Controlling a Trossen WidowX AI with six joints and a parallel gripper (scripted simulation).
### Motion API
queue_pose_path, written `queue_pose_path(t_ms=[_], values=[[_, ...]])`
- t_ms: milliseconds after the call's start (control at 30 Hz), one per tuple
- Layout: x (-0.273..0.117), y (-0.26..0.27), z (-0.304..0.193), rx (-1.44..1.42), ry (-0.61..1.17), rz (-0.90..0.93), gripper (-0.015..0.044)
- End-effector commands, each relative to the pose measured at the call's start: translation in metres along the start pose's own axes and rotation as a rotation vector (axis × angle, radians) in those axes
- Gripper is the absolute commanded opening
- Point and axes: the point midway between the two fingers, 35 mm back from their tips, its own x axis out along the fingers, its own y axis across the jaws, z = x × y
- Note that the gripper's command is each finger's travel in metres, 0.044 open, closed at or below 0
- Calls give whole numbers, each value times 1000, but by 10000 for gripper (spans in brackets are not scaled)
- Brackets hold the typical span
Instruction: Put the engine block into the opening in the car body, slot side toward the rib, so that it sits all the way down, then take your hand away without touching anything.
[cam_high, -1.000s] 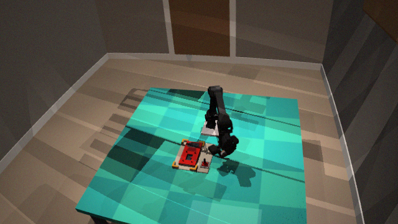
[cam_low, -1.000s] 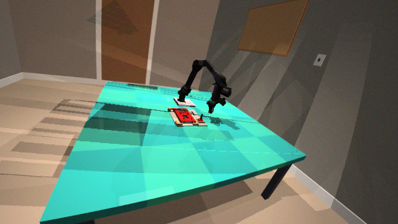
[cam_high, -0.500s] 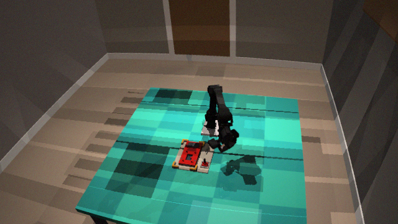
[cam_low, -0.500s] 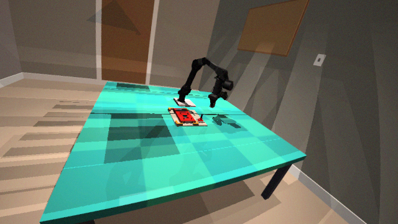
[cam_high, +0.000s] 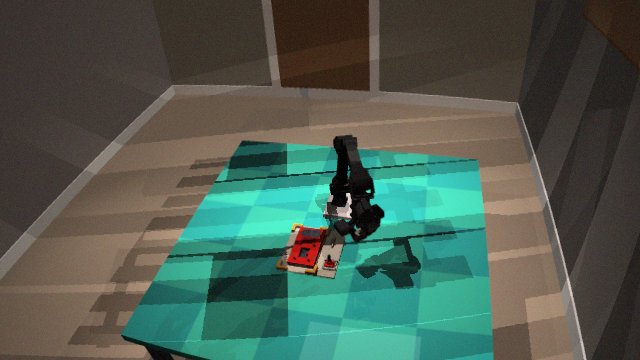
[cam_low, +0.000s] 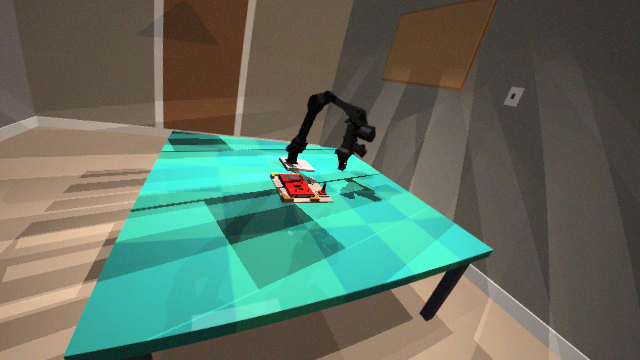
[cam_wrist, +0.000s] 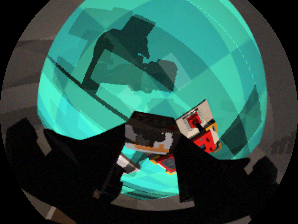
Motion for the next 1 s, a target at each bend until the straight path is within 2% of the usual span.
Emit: queue_pose_path(t_ms=[0,300,867,967], values=[[4,0,-1,-3,-2,0,0],[0,0,-4,-2,-111,1,0],[9,-1,-20,2,-673,3,0],[10,-1,-23,-3,-722,0,0]])
